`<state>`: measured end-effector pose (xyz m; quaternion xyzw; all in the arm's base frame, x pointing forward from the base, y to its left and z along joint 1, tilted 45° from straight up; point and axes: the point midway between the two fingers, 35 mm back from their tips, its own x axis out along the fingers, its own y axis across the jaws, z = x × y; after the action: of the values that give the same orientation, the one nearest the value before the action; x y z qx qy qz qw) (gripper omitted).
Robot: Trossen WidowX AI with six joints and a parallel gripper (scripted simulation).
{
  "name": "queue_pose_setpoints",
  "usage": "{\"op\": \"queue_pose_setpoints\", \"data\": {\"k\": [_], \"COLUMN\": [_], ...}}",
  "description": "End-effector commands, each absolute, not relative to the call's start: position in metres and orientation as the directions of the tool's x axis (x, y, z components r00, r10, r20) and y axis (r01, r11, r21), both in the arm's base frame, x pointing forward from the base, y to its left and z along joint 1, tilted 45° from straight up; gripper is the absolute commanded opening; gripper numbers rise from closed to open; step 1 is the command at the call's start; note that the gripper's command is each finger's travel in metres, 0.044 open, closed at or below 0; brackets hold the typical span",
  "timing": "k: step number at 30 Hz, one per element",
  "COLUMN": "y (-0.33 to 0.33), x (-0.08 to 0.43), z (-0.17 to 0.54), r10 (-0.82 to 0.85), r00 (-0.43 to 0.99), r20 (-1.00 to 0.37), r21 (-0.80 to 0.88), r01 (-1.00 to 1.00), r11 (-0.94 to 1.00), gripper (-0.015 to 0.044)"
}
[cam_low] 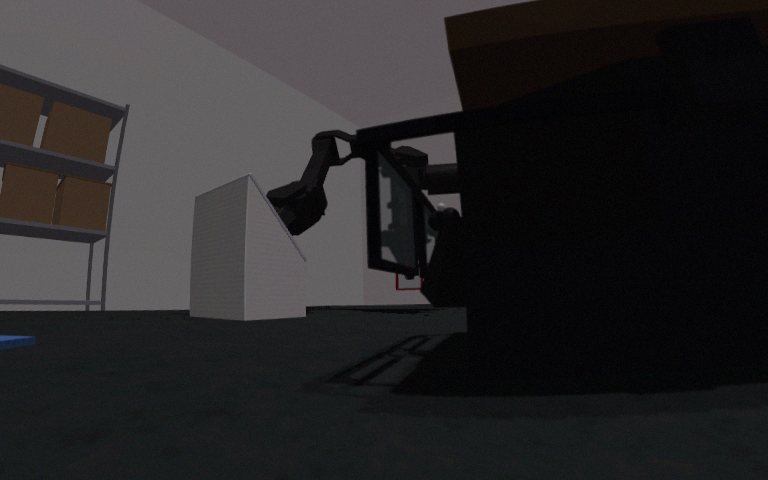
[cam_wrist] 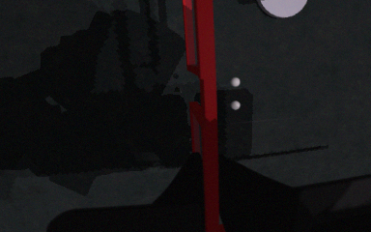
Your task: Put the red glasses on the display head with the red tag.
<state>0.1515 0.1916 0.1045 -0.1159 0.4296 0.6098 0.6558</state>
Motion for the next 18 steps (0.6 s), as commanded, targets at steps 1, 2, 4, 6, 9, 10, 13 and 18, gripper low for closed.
{"op": "queue_pose_setpoints", "data": {"k": [1, 2, 4, 6, 9, 10, 13, 18], "y": [0.194, 0.195, 0.196, 0.196, 0.191, 0.189, 0.180, 0.164], "x": [0.153, 0.154, 0.154, 0.155, 0.157, 0.158, 0.160, 0.163], "z": [0.107, 0.108, 0.109, 0.110, 0.114, 0.117, 0.126, 0.144], "r10": [0.701, 0.701, 0.701, 0.701, 0.699, 0.698, 0.696, 0.697], "r00": [-0.113, -0.113, -0.113, -0.113, -0.113, -0.113, -0.113, -0.113], "r20": [-0.704, -0.704, -0.704, -0.704, -0.706, -0.707, -0.709, -0.708], "r21": [0.374, 0.374, 0.374, 0.374, 0.372, 0.372, 0.371, 0.372], "r01": [-0.898, -0.898, -0.898, -0.898, -0.899, -0.899, -0.899, -0.899], "r11": [0.231, 0.231, 0.231, 0.231, 0.231, 0.232, 0.232, 0.232], "gripper": [0.0000, 0.0000, 0.0000, 0.0000, 0.0000, 0.0000, 0.0000, 0.0000]}}
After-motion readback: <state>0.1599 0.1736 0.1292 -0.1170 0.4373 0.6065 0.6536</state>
